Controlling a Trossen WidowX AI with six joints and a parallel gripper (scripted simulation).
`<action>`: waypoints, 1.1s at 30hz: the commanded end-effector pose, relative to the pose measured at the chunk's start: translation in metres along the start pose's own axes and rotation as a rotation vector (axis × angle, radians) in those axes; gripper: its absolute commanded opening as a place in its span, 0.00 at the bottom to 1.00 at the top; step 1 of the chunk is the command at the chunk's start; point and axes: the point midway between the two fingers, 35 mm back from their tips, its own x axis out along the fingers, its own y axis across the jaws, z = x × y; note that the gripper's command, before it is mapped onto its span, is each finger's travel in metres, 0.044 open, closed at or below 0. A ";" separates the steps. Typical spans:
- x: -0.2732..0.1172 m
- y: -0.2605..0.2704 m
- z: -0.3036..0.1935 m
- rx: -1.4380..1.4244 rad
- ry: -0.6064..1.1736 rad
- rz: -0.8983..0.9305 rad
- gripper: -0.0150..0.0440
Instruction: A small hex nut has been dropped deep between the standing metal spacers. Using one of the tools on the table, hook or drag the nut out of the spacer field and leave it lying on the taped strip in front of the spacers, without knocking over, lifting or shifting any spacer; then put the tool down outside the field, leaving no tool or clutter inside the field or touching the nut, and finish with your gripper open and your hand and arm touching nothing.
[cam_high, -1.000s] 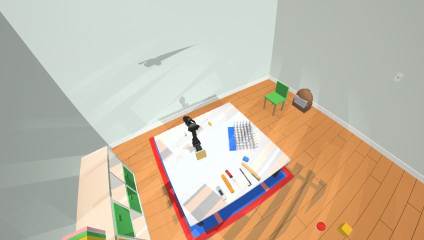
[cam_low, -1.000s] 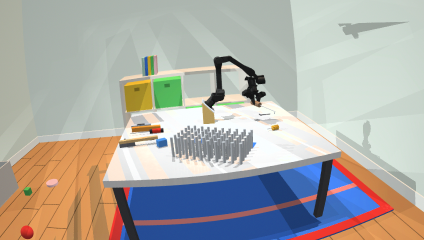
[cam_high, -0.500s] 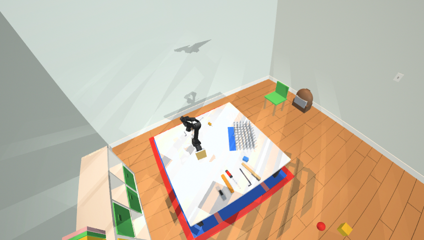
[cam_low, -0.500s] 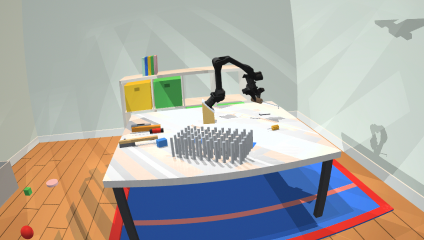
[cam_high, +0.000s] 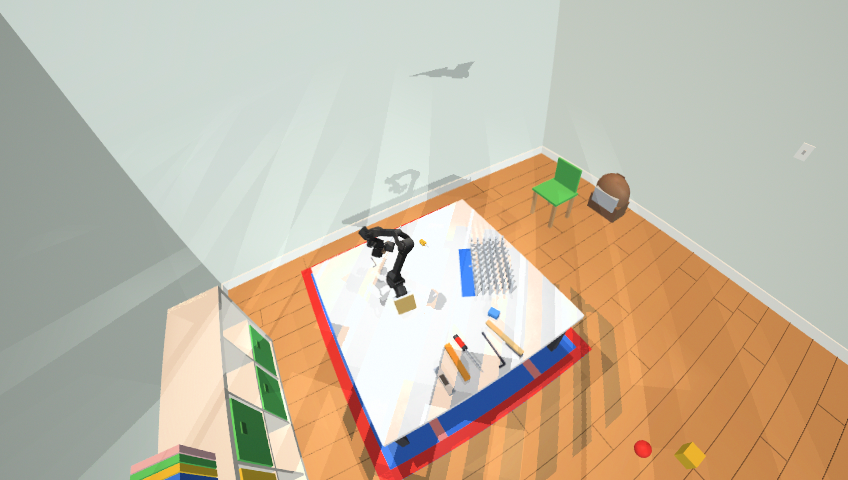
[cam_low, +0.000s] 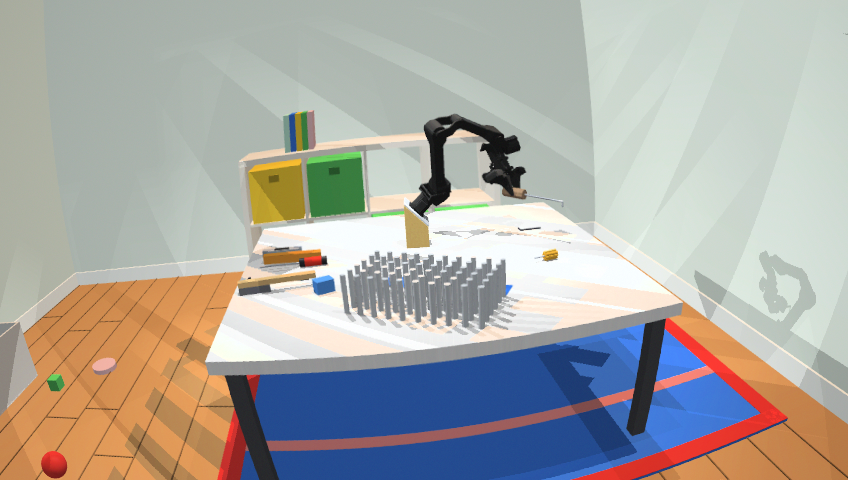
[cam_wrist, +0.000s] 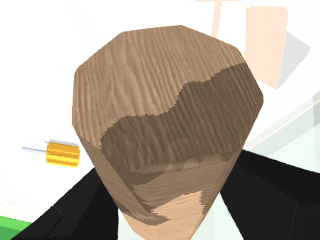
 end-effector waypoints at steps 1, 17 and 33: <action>-0.008 -0.004 -0.004 0.003 0.017 -0.043 0.25; -0.012 -0.011 -0.001 -0.006 0.024 -0.086 0.25; -0.003 -0.018 0.008 -0.005 0.019 -0.081 0.25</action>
